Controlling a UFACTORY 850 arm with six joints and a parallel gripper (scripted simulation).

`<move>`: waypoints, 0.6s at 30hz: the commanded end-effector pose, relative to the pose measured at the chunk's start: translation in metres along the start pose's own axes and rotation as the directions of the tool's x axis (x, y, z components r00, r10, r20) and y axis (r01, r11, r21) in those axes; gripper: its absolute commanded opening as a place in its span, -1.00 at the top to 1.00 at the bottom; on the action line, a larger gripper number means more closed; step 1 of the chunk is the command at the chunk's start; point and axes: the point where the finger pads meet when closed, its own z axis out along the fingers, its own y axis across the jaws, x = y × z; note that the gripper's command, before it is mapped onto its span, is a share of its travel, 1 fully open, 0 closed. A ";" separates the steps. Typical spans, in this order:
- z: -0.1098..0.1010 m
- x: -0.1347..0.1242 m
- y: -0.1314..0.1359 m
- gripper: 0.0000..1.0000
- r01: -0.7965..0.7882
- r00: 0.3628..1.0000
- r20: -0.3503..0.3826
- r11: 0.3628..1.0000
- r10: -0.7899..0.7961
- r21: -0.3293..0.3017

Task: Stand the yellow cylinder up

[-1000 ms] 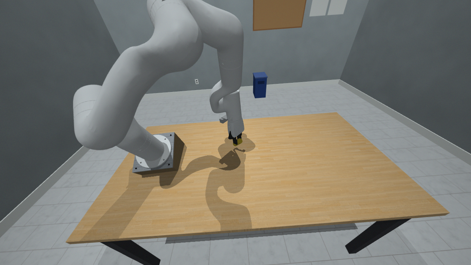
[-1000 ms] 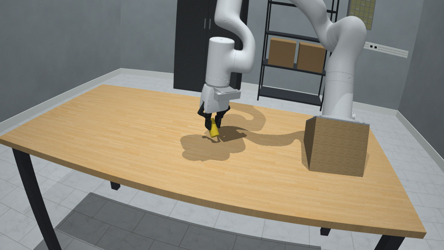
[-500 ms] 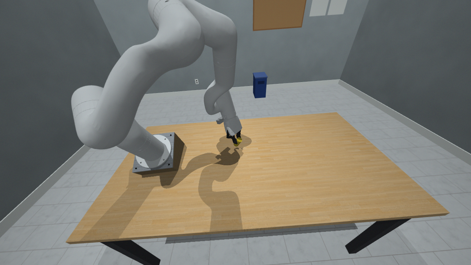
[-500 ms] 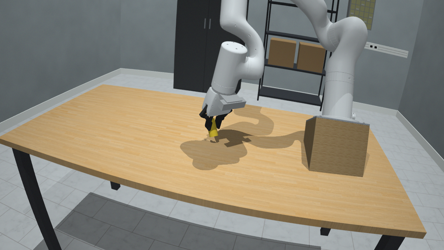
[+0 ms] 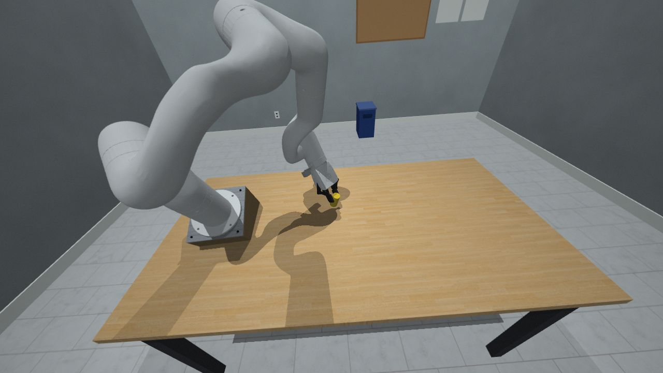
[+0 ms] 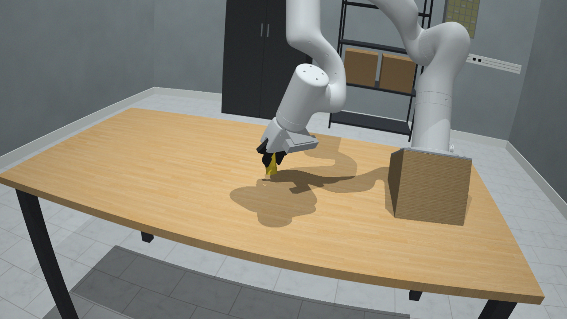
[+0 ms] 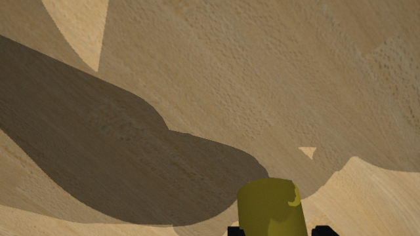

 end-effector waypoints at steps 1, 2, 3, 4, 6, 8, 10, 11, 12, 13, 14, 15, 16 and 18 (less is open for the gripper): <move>-0.001 0.003 0.001 0.33 -0.004 0.998 0.069 1.000 0.005 -0.007; -0.001 0.003 0.001 0.33 -0.004 0.998 0.069 1.000 0.005 -0.007; -0.001 0.003 0.001 0.33 -0.004 0.998 0.069 1.000 0.005 -0.007; -0.001 0.003 0.001 0.33 -0.004 0.998 0.069 1.000 0.005 -0.007; -0.001 0.003 0.001 0.33 -0.004 0.998 0.069 1.000 0.005 -0.007; -0.001 0.003 0.001 0.33 -0.004 0.998 0.070 1.000 0.005 -0.007; 0.000 0.003 0.001 0.33 -0.004 0.996 0.089 1.000 0.005 -0.006; 0.000 0.003 0.001 0.33 -0.004 0.996 0.089 1.000 0.005 -0.006; 0.000 0.003 0.001 0.33 -0.004 0.996 0.089 1.000 0.005 -0.006; 0.000 0.004 0.001 0.33 -0.004 0.994 0.109 1.000 0.005 -0.005; 0.000 0.004 0.000 0.33 -0.004 0.991 0.135 1.000 0.005 -0.004; 0.000 0.005 0.000 0.33 -0.004 0.986 0.164 1.000 0.005 -0.003; 0.000 0.006 0.000 0.33 -0.005 0.981 0.193 1.000 0.005 -0.004; 0.000 0.007 0.001 0.33 -0.004 0.971 0.239 1.000 0.006 -0.006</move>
